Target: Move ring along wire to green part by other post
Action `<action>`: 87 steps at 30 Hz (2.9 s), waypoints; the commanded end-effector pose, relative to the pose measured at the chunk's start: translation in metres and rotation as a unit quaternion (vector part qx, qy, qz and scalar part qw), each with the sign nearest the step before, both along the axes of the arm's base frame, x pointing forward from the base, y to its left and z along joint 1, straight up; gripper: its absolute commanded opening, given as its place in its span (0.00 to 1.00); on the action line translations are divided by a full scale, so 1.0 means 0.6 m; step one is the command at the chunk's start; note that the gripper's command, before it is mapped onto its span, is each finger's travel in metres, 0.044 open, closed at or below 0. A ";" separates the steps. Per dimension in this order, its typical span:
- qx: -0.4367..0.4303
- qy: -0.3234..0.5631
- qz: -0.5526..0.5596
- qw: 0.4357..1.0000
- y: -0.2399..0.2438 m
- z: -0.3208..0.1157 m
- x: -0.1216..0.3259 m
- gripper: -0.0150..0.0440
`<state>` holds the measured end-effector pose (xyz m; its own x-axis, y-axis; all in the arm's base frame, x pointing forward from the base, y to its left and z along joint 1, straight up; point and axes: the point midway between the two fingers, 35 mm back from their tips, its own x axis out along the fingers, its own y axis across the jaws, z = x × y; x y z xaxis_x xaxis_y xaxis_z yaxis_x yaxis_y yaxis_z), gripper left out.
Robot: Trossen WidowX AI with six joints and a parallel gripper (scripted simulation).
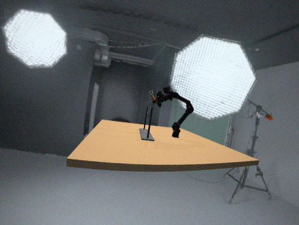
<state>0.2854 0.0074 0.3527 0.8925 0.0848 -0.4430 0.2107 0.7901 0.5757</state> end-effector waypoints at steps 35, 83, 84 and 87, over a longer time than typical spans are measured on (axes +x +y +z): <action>-0.250 0.025 -0.004 0.968 -0.025 -0.006 -0.003 0.00; -0.539 0.060 -0.006 0.840 -0.059 -0.002 -0.008 0.00; -0.545 0.060 -0.006 0.836 -0.060 -0.002 -0.008 0.00; -0.561 0.062 -0.006 0.825 -0.062 -0.001 -0.008 0.00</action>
